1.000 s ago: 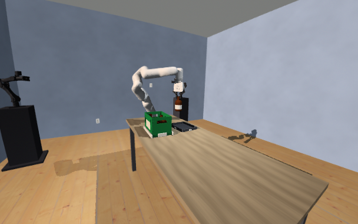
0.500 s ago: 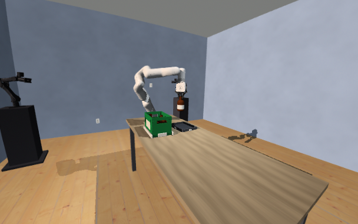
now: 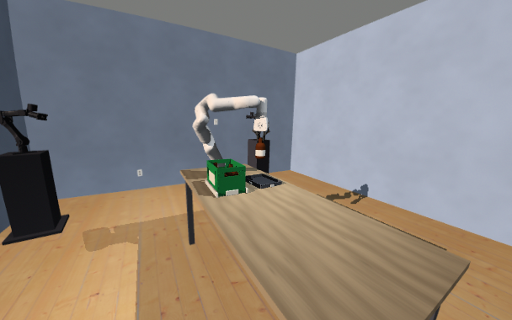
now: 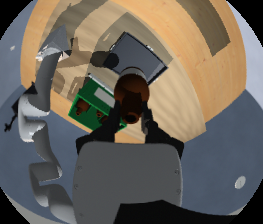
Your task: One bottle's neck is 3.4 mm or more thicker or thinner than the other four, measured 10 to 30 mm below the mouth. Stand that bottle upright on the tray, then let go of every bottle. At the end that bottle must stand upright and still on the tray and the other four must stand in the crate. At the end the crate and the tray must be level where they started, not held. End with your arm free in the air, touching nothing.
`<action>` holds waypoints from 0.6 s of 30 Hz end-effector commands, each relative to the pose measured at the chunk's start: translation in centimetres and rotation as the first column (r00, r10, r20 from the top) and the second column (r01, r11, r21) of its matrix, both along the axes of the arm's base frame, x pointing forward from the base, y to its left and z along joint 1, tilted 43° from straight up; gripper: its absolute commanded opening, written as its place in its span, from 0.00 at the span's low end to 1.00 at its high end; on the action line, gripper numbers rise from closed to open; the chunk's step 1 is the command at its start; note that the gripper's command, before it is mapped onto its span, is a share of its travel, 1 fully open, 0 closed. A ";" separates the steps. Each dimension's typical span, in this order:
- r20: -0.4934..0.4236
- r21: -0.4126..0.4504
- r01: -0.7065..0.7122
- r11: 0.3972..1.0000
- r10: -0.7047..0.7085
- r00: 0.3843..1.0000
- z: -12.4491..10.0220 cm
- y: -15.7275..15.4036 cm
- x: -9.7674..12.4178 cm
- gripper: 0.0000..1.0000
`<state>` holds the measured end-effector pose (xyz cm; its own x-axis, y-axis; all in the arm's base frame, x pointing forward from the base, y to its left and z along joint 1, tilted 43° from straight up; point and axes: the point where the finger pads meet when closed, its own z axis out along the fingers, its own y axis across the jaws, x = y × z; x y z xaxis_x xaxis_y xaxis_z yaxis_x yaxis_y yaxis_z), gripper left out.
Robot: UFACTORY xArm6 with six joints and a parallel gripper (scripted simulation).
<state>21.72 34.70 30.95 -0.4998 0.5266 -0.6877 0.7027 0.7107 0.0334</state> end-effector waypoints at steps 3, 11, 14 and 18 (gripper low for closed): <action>0.001 0.003 -0.001 1.000 0.001 1.000 0.0 0.4 0.1 0.00; 0.001 0.003 -0.001 1.000 0.001 1.000 -0.2 0.9 0.3 0.00; 0.001 0.003 -0.001 1.000 0.001 1.000 -0.2 1.0 0.4 0.00; 0.001 0.003 -0.001 1.000 0.001 1.000 -0.3 1.2 0.4 0.00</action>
